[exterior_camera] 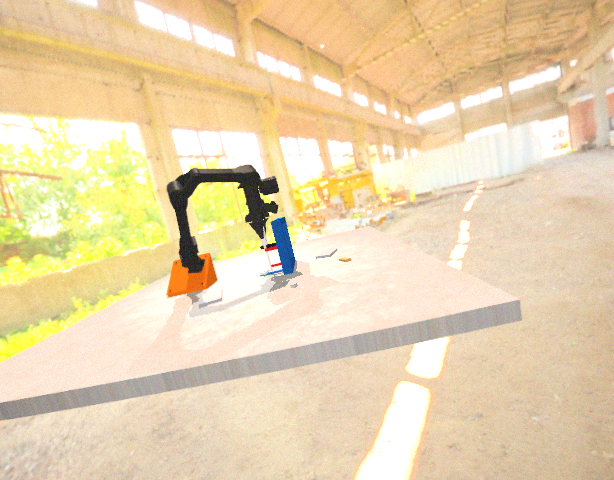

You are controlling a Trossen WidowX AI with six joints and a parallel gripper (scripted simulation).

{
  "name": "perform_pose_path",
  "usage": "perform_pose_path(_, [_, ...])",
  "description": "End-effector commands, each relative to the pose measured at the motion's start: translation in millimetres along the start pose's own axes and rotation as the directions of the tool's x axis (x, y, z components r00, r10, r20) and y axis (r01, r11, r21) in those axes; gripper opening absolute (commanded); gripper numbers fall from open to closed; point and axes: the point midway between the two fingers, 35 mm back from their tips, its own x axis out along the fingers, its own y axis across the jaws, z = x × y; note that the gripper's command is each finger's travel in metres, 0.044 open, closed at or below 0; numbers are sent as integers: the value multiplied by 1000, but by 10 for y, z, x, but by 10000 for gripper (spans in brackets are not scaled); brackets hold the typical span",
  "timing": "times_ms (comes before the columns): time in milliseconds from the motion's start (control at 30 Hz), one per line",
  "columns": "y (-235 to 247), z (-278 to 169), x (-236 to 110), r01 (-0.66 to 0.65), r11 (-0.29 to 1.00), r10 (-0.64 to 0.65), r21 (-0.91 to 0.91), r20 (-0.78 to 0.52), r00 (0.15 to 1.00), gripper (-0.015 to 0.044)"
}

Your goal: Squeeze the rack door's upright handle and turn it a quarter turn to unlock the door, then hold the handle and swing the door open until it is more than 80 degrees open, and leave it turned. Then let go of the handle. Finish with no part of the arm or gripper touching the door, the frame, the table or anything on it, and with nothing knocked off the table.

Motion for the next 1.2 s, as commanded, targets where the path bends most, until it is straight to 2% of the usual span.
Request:
perform_pose_path(0, [11,-10,22,-4,1000,4,-7,-7,1000,165])
perform_pose_path(67, [11,-10,22,-4,1000,4,-7,-7,1000,112])
perform_pose_path(500, [11,-10,22,-4,1000,4,-7,-7,1000,25])
perform_pose_path(633, [11,-10,22,-4,1000,4,2,-7,1000,24])
perform_pose_path(900, [11,-10,22,-1,935,4,354,-7,1000,24])
perform_pose_path(1167, [11,-10,23,2,727,4,686,-7,1000,24])
